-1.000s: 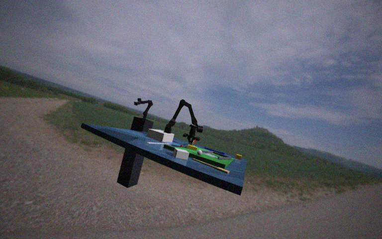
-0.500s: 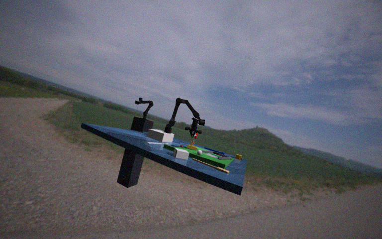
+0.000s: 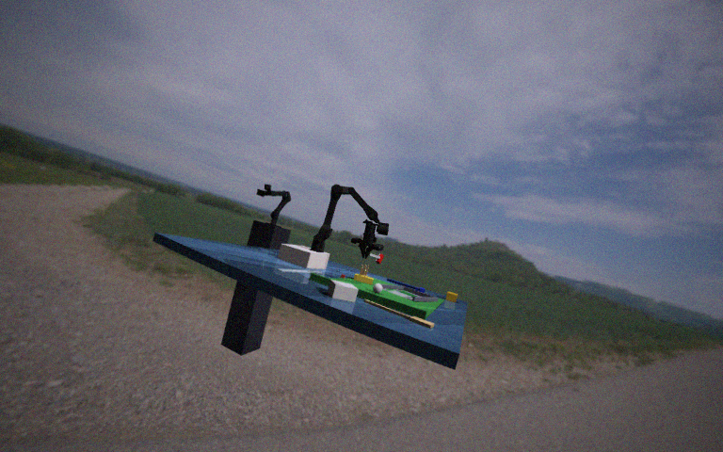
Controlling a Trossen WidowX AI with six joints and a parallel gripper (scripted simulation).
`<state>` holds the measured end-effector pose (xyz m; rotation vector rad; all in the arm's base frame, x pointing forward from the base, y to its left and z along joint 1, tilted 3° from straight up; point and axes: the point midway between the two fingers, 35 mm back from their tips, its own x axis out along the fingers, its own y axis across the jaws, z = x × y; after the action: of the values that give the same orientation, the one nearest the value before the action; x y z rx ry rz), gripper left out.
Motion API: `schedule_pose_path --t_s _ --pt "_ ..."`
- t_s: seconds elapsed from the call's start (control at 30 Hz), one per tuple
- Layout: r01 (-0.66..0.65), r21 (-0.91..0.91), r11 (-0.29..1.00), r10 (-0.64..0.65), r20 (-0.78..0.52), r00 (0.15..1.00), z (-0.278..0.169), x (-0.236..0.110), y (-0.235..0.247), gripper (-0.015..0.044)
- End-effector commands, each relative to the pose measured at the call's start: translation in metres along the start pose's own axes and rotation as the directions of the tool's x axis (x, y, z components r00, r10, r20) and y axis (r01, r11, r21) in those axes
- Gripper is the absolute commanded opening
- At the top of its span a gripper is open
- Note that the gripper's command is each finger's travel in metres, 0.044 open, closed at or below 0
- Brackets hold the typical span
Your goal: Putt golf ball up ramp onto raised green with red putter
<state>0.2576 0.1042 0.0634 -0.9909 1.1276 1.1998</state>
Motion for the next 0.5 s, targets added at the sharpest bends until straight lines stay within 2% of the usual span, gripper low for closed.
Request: schedule_pose_path --t_s 0.0,0.47 --pt "0.028 0.151 0.988 -0.027 -0.012 1.0 -0.019 -0.009 -0.014 0.0" --pt "0.097 0.568 0.818 -0.063 -0.079 0.995 -0.09 -0.03 -0.037 0.0"
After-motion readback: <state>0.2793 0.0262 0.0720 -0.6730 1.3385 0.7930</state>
